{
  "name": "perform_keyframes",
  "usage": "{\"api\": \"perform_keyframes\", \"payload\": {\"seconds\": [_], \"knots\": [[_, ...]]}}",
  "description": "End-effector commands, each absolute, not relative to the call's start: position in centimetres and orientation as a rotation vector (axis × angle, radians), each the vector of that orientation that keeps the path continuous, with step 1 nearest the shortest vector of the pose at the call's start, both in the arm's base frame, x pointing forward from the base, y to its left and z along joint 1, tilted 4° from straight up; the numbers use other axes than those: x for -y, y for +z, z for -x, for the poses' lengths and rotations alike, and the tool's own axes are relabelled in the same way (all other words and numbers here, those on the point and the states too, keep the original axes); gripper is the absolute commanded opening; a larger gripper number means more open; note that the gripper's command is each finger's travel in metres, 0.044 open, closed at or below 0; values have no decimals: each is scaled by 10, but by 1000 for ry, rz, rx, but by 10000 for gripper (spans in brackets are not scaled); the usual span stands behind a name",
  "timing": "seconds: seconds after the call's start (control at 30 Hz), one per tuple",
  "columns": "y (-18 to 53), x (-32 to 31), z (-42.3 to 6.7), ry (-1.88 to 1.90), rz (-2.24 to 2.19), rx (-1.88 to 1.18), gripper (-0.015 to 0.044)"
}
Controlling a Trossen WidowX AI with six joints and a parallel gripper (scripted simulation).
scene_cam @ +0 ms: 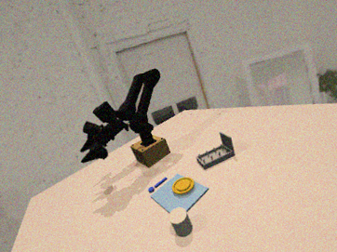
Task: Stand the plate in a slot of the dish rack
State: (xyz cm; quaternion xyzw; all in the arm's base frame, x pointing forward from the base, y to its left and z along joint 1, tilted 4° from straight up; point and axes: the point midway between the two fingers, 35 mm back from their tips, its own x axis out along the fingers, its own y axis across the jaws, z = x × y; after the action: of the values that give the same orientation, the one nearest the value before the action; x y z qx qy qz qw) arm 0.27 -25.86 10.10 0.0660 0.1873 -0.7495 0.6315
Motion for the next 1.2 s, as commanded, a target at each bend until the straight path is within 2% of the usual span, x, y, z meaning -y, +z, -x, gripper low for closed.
{"api": "perform_keyframes", "payload": {"seconds": [0.0, 0.6, 1.17], "knots": [[101, 259, -4, -1711, -152, -432, 400], [84, 260, -121, -1182, -178, -770, 400], [61, 205, -226, -657, -148, -1079, 400]]}}
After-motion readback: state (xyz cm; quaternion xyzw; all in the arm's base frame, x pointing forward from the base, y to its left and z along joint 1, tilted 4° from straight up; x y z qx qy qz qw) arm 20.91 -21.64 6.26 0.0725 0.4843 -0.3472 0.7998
